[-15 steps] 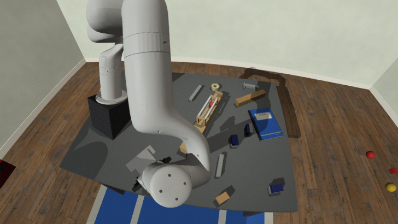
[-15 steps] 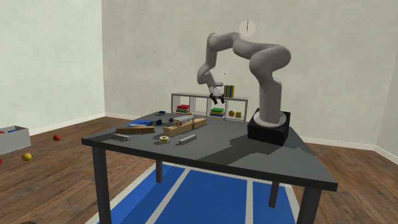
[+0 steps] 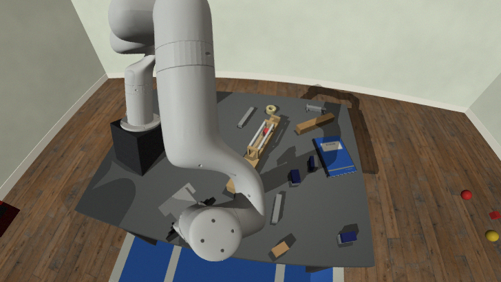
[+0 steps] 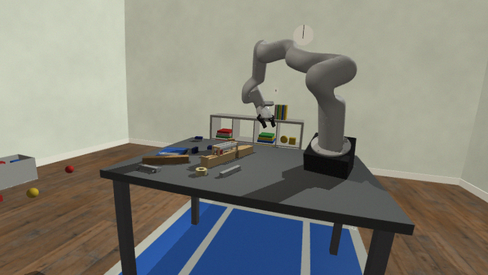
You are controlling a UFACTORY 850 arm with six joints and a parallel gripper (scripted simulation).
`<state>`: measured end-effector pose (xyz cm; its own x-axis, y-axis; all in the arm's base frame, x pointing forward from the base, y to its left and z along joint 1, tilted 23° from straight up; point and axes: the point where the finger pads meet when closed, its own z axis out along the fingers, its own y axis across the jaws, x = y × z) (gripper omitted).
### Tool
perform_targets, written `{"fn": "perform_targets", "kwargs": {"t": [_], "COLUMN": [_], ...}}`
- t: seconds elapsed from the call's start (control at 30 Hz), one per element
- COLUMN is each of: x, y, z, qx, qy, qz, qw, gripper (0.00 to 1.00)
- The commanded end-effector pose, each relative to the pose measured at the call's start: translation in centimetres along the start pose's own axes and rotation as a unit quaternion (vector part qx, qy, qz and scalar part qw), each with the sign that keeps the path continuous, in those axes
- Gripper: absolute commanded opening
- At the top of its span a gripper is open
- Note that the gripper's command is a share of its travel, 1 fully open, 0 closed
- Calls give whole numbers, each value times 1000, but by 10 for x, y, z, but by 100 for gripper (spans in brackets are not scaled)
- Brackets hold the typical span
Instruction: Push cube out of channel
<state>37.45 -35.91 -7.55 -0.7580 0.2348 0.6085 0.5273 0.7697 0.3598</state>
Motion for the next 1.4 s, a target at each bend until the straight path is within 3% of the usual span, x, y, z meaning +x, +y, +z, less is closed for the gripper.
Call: {"fn": "perform_targets", "kwargs": {"t": [0.0, 0.03, 0.07, 0.17, 0.27, 0.47, 0.53, 0.6, 0.63, 0.67, 0.77, 0.8, 0.9, 0.93, 0.97, 1.0, 1.07, 1.1, 1.17, 1.2, 1.3, 1.37], "x": [0, 0, 0, -4, -15, -14, -14, -14, -9, -4, -1, 7, 15, 25, 29, 38, 49, 60, 60, 84, 98, 127], "y": [0, 0, 0, 19, 83, 173, 204, 204, 250, 259, 292, 307, 352, 365, 380, 392, 419, 428, 428, 461, 483, 498], "z": [-1, -1, -1, -3, -7, -1, 0, 0, 6, 10, 14, 20, 27, 34, 37, 44, 51, 59, 59, 76, 85, 103], "qx": [0, 0, 0, -1, -6, -32, -32, -32, -44, -57, -57, -71, -71, -86, -86, -101, -101, -116, -116, -130, -130, -154], "qy": [-1, -1, -1, -10, -40, -105, -105, -105, -123, -139, -139, -155, -155, -168, -168, -181, -181, -191, -191, -200, -200, -213], "qz": [0, 0, 0, 12, 53, 164, 164, 164, 201, 239, 239, 279, 279, 319, 319, 359, 359, 397, 397, 432, 432, 493], "qw": [1000, 1000, 1000, 1000, 998, 980, 980, 980, 971, 959, 959, 945, 945, 929, 929, 910, 910, 890, 890, 870, 870, 830], "gripper": [100, 100, 0, 0, 0, 0, 0, 0, 0, 0, 0, 0, 0, 0, 0, 0, 0, 0, 0, 0, 0, 0]}}
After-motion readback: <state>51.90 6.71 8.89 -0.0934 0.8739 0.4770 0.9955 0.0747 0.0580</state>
